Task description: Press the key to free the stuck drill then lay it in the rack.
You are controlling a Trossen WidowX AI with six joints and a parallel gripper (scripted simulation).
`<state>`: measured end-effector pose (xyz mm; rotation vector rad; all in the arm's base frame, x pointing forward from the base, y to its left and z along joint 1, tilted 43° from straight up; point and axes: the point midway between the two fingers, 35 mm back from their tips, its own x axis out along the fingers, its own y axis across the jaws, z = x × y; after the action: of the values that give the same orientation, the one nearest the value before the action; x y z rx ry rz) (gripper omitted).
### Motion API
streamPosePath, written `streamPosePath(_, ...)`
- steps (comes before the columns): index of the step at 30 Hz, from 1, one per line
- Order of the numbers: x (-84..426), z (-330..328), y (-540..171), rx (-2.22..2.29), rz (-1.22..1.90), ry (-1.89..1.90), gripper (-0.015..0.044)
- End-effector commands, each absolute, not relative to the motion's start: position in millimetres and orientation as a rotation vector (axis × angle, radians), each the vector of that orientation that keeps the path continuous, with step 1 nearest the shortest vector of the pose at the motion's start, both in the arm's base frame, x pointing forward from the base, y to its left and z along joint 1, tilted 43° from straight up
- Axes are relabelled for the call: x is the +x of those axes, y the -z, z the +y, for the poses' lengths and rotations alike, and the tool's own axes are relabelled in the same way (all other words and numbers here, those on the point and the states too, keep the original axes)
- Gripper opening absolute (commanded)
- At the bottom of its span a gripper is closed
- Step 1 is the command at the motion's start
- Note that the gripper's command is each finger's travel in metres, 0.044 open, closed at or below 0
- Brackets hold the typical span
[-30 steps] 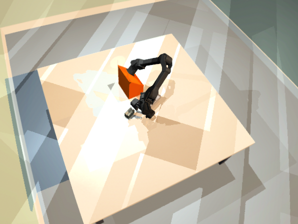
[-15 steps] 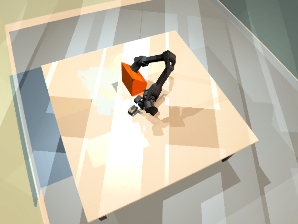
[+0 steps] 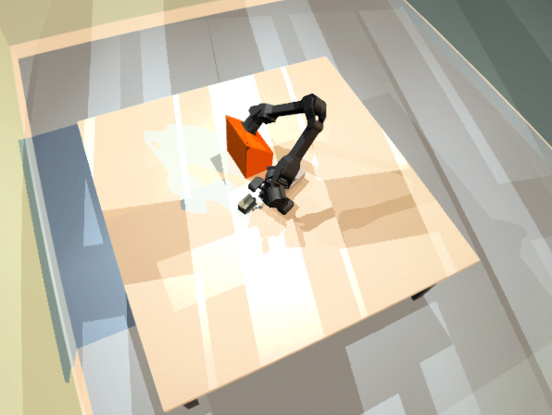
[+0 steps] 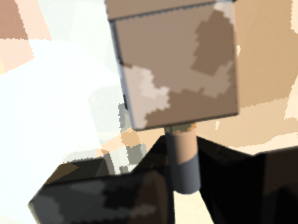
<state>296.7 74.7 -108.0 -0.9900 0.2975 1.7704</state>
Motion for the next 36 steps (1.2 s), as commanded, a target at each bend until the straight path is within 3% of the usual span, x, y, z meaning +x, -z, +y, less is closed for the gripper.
streamPosePath(1, 300, 72, 110, -0.993, 0.294, -1.767, 0.0)
streamPosePath(32, 322, 43, 133, -0.996, 0.295, -1.766, 0.0)
streamPosePath(36, 317, 49, 130, -0.986, 0.294, -1.769, 0.0105)
